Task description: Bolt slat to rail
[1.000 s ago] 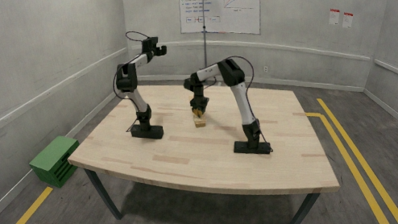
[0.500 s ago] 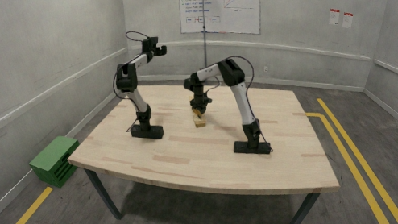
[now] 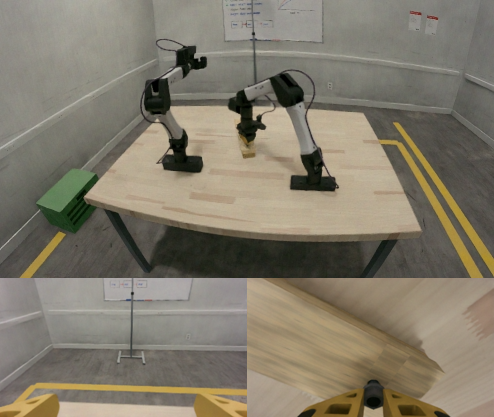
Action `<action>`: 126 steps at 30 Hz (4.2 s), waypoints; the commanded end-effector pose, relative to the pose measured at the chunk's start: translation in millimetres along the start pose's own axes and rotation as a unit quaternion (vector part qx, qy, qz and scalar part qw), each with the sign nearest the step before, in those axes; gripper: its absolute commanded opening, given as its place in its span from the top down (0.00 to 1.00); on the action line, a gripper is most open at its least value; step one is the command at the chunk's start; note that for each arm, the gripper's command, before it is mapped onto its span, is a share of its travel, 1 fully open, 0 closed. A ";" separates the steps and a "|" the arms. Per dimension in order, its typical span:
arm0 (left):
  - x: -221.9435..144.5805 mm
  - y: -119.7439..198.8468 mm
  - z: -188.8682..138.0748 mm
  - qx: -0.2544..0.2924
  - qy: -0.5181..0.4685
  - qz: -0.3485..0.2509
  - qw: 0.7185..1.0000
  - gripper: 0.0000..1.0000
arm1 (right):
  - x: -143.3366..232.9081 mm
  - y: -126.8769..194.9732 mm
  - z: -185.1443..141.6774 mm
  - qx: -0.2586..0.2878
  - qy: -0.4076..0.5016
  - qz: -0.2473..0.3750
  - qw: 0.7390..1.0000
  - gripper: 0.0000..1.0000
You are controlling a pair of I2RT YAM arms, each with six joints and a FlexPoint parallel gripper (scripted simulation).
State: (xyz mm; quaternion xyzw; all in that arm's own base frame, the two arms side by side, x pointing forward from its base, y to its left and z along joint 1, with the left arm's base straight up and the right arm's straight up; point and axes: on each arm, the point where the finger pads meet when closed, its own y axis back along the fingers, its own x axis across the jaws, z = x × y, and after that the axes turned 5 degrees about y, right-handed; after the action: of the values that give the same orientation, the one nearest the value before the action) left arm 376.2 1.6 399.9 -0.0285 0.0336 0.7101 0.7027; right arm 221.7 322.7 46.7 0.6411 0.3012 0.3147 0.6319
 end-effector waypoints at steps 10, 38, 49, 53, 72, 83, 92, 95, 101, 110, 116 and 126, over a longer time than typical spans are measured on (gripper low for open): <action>-2.2 1.8 6.5 -0.009 0.000 -0.006 1.000 0.00 | -1.2 -11.7 -1.1 -0.003 -0.099 -0.006 0.995 0.86; -1.5 1.7 6.6 -0.009 0.001 -0.002 1.000 0.00 | 2.7 4.6 -1.2 0.001 -0.094 0.008 0.996 0.64; -1.5 1.7 6.6 -0.009 0.001 -0.002 1.000 0.00 | 2.7 4.6 -1.2 0.001 -0.094 0.008 0.996 0.64; -6.5 -7.9 -4.0 0.015 0.011 -0.008 1.000 0.00 | 2.7 4.6 -1.2 0.001 -0.094 0.008 0.996 0.64; -51.7 -37.2 -69.7 0.150 0.080 -0.044 0.984 0.00 | 2.7 4.6 -1.2 0.001 -0.094 0.008 0.996 0.64; -80.4 -44.8 -110.3 0.231 0.112 -0.054 0.965 0.00 | 2.7 4.6 -1.2 0.001 -0.094 0.008 0.996 0.64; -103.1 -45.8 -143.2 0.295 0.132 -0.054 0.945 0.00 | 2.7 4.6 -1.2 0.001 -0.094 0.008 0.996 0.64; -111.7 -44.9 -155.6 0.319 0.139 -0.053 0.936 0.00 | 2.7 4.6 -1.2 0.001 -0.094 0.008 0.996 0.64; -123.0 -42.7 -172.1 0.351 0.146 -0.051 0.924 0.00 | 2.7 4.6 -1.2 0.001 -0.094 0.008 0.996 0.64; -147.2 -33.9 -208.9 0.420 0.157 -0.038 0.893 0.00 | 2.7 4.6 -1.2 0.001 -0.094 0.008 0.996 0.64; -162.6 -24.9 -233.1 0.465 0.161 -0.025 0.870 0.00 | 2.7 4.6 -1.2 0.001 -0.094 0.008 0.996 0.64; -181.5 -9.2 -264.7 0.522 0.160 -0.002 0.838 0.00 | 2.7 4.6 -1.2 0.001 -0.094 0.008 0.996 0.64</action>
State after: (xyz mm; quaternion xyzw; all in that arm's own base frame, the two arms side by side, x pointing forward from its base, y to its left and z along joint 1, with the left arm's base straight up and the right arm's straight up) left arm 392.3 -191.3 158.3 0.2165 0.4895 0.5779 0.6161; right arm 221.7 322.7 46.4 0.6680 0.2397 0.2519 0.6579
